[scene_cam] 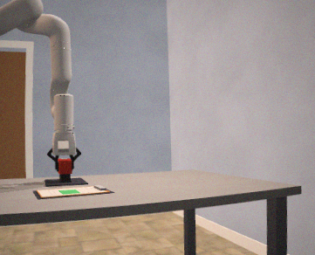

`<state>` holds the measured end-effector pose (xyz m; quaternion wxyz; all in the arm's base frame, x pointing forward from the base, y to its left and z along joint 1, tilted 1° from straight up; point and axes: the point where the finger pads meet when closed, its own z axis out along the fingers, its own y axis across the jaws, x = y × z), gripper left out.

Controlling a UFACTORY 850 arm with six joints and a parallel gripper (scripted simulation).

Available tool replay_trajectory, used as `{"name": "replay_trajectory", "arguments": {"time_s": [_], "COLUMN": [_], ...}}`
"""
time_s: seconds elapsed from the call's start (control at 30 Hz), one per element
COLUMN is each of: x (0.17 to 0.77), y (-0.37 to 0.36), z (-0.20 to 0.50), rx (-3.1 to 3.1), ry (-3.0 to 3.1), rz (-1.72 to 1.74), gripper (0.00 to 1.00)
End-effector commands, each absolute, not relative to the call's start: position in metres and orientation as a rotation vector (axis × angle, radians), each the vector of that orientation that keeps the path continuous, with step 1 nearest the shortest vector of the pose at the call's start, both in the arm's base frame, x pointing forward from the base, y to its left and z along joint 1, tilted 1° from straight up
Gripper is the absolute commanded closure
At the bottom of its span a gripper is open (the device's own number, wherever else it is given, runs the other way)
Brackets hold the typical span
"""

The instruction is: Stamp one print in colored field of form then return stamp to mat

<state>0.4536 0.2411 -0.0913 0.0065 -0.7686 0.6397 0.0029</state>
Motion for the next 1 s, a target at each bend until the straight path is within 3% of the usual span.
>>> {"name": "replay_trajectory", "arguments": {"time_s": [0.0, 0.97], "x": [0.454, 0.460], "y": [0.241, 0.226], "z": [-0.091, -0.051], "rx": [-2.404, -2.408], "ry": [2.001, 1.997], "rz": [0.009, 0.008], "gripper": [0.65, 0.65]}}
